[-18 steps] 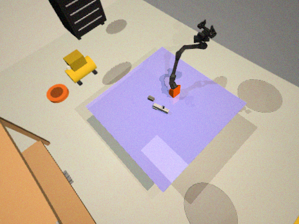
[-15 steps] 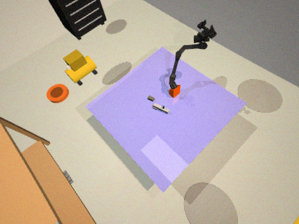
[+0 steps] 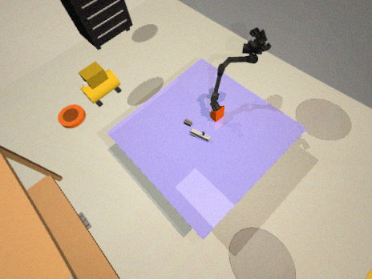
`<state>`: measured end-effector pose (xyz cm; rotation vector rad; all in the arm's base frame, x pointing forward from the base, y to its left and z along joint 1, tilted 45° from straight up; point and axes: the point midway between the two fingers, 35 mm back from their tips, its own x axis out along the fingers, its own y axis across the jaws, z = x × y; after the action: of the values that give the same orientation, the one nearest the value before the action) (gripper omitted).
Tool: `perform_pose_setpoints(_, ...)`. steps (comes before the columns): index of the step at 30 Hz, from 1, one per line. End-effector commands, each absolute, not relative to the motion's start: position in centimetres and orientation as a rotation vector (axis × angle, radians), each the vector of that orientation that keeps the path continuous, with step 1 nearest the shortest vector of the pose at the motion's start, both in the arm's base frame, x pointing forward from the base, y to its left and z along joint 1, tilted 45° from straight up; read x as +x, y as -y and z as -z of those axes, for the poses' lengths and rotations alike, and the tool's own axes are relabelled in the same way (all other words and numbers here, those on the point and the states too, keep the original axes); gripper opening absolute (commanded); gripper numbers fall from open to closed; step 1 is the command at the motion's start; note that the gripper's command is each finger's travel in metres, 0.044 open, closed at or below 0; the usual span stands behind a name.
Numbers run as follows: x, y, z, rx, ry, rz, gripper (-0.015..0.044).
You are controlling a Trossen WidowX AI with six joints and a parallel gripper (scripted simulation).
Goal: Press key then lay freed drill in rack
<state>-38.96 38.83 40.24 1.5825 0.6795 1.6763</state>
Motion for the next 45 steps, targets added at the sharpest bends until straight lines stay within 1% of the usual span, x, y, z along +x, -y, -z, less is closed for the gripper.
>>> perform_pose_setpoints(1, -36.2, -43.9, -37.6, 1.386, -0.569, -1.645, 0.0)
perform_pose_setpoints(7, -30.9, -50.6, -32.6, 1.087, -0.477, -1.556, 0.0)
perform_pose_setpoints(13, -23.9, -55.7, -27.1, 0.796, -0.422, -1.43, 0.0)
perform_pose_setpoints(19, -15.6, -58.7, -21.3, 0.514, -0.403, -1.279, 0.0)
perform_pose_setpoints(24, -8.1, -59.3, -16.4, 0.298, -0.421, -1.131, 0.0)
perform_pose_setpoints(29, -0.5, -58.0, -11.7, 0.098, -0.464, -0.973, 0.0)
perform_pose_setpoints(34, 6.7, -55.0, -7.3, -0.092, -0.532, -0.808, 0.0)
perform_pose_setpoints(40, 14.4, -49.1, -2.7, -0.304, -0.646, -0.602, 0.0)
perform_pose_setpoints(45, 19.5, -42.5, 0.6, -0.472, -0.772, -0.422, 0.0)
